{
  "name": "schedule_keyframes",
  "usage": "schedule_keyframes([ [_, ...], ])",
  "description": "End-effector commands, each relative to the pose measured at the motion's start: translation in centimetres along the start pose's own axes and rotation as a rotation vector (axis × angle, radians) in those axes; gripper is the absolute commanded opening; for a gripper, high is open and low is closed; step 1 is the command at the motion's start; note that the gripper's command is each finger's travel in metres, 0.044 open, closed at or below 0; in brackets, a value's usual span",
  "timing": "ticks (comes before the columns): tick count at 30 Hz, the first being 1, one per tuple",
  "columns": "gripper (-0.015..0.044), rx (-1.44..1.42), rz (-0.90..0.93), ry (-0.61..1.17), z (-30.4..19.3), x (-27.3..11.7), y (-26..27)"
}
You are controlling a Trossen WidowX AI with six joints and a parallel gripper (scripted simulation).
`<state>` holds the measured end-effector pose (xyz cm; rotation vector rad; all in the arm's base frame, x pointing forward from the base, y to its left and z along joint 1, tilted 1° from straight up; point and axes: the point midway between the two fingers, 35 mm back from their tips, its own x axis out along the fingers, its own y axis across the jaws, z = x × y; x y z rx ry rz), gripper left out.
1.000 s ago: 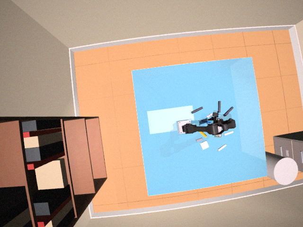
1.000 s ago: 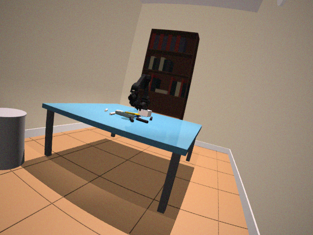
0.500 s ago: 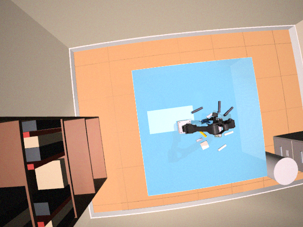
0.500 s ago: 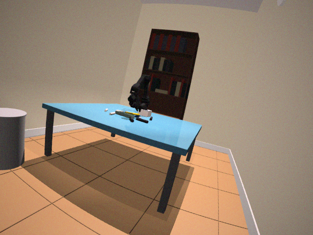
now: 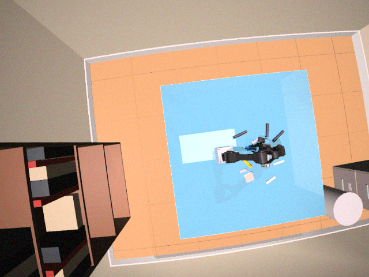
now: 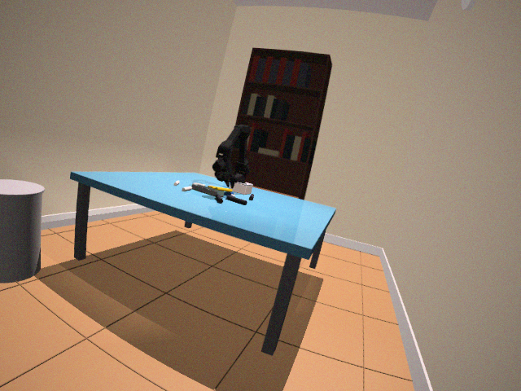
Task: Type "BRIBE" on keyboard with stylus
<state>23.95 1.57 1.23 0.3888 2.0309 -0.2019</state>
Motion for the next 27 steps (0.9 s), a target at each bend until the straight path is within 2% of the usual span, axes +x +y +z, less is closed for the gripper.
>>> schedule_keyframes([
  [1, 0.0150, -0.004, 0.002, 0.006, 0.1, 0.4, 0.0],
  [27, 0.0150, -0.004, 0.002, 0.006, 1.1, 2.1, 0.0],
])
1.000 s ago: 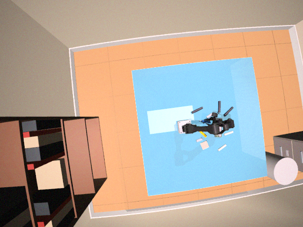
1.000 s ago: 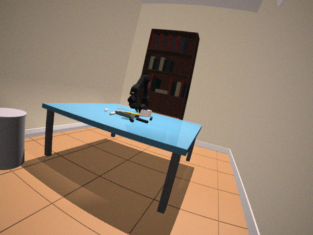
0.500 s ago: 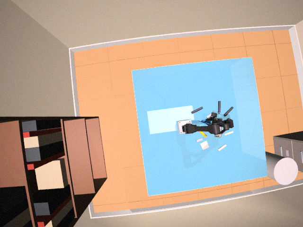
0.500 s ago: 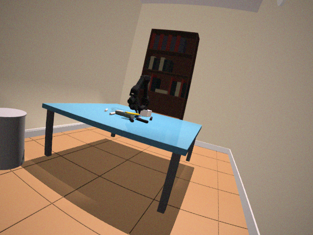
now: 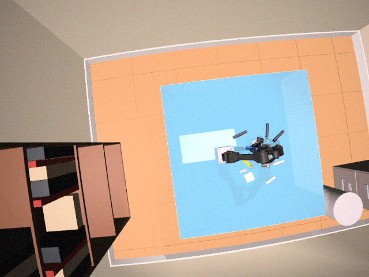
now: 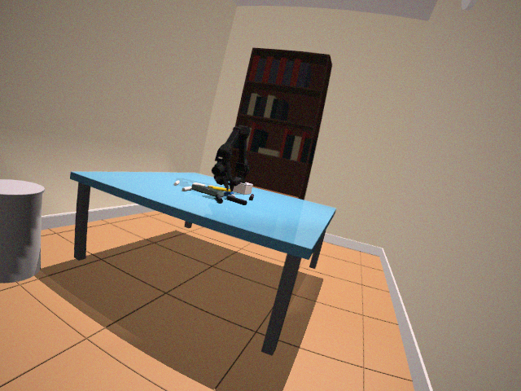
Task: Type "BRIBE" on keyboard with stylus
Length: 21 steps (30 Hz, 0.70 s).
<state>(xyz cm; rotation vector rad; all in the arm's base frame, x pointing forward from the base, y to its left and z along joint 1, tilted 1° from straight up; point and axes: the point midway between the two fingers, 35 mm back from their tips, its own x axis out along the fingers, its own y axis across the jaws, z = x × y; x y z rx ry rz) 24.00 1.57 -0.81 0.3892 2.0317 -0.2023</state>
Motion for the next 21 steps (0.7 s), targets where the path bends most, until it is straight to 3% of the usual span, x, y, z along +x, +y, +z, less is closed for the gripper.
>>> schedule_keyframes([
  [1, 0.0150, -0.005, 0.002, 0.005, 0.1, 0.4, 0.0],
  [20, 0.0150, -0.005, 0.002, 0.005, 0.7, 1.5, 0.0],
  [21, 0.0124, -0.001, -0.001, 0.002, 0.7, 1.3, 0.0],
])
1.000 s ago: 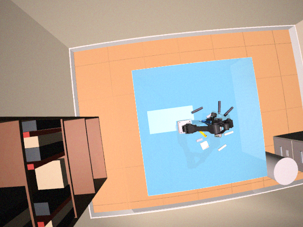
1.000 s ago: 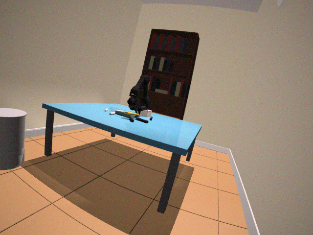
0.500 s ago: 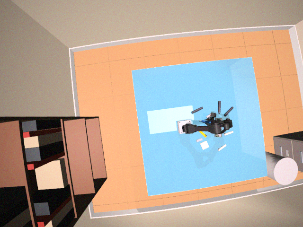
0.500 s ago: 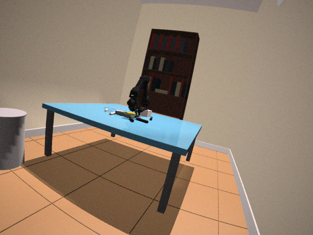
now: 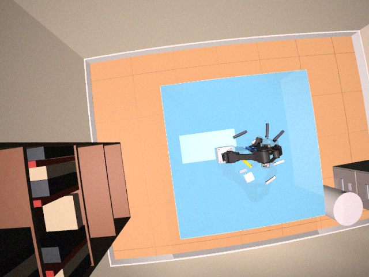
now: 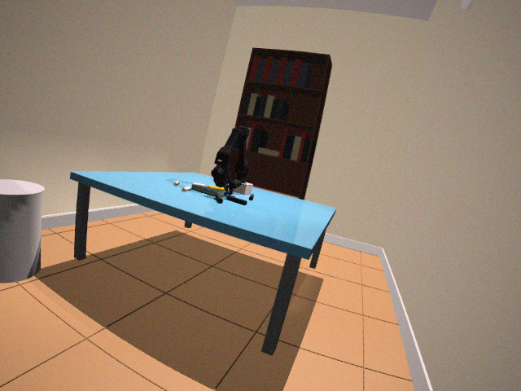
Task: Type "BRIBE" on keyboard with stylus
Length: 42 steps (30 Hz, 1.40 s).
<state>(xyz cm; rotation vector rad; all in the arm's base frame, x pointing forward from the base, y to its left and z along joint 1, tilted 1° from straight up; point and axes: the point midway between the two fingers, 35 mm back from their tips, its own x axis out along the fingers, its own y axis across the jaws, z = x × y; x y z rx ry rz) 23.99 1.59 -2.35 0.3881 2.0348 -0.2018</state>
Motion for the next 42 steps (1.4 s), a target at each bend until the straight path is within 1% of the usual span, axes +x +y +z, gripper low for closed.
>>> schedule_keyframes([
  [1, 0.0097, 0.000, 0.000, -0.001, 0.0, 0.0, 0.0],
  [3, 0.0045, 0.000, 0.000, -0.001, 0.0, 0.0, 0.0],
  [10, 0.0000, 0.000, 0.000, -0.001, 0.0, 0.0, 0.0],
  [15, 0.0000, 0.000, 0.000, -0.001, -0.1, -0.3, 0.0],
  [23, 0.0000, 0.000, 0.001, 0.001, -2.3, -4.0, 0.0],
  [28, 0.0000, 0.000, 0.001, 0.001, -2.5, -4.4, 0.0],
  [31, 0.0000, -0.008, 0.016, -0.048, -1.8, -4.1, -0.1],
  [42, 0.0000, -0.069, 0.086, -0.369, 1.3, -4.2, -1.0],
])
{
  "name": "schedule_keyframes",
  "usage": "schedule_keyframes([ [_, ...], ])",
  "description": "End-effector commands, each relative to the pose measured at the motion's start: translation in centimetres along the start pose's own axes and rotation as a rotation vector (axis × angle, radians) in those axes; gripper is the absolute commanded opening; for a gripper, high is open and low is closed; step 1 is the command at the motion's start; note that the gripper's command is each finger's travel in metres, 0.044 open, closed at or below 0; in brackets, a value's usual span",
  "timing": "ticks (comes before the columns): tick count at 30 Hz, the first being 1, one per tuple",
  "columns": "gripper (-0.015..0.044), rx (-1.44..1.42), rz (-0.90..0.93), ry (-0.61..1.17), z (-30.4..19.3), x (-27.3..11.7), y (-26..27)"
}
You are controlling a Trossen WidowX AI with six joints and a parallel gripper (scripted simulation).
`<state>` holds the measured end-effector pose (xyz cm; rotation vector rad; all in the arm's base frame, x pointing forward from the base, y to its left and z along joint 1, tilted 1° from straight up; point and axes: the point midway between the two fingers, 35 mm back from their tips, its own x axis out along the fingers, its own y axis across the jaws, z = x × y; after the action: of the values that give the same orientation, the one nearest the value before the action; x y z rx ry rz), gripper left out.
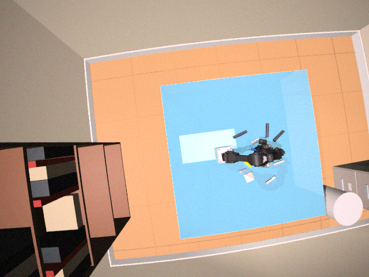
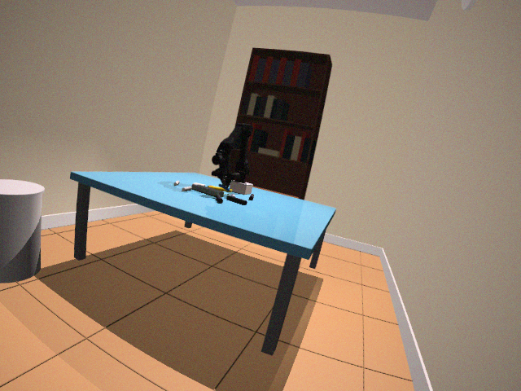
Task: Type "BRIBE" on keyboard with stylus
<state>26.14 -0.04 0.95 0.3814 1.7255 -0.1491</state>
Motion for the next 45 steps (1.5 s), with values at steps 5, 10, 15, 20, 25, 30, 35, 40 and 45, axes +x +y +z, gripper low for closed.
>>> schedule_keyframes([
  [5, 0.0000, -0.044, 0.029, -0.219, 1.9, -0.1, -0.9],
  [10, 0.0000, -0.067, 0.041, -0.369, 3.0, -0.7, -1.5],
  [15, 0.0000, -0.088, 0.046, -0.519, 4.0, -1.6, -2.1],
  [20, 0.0000, -0.106, 0.044, -0.669, 4.8, -2.7, -2.7],
  [25, 0.0000, -0.122, 0.034, -0.820, 5.3, -4.1, -3.4],
  [30, 0.0000, -0.136, 0.016, -0.971, 5.4, -5.6, -4.1],
  [35, 0.0000, -0.147, -0.009, -1.121, 5.2, -7.3, -4.8],
  [40, 0.0000, -0.154, -0.037, -1.250, 4.7, -8.9, -5.4],
  [45, 0.0000, -0.155, -0.038, -1.255, 4.7, -8.8, -5.4],
])
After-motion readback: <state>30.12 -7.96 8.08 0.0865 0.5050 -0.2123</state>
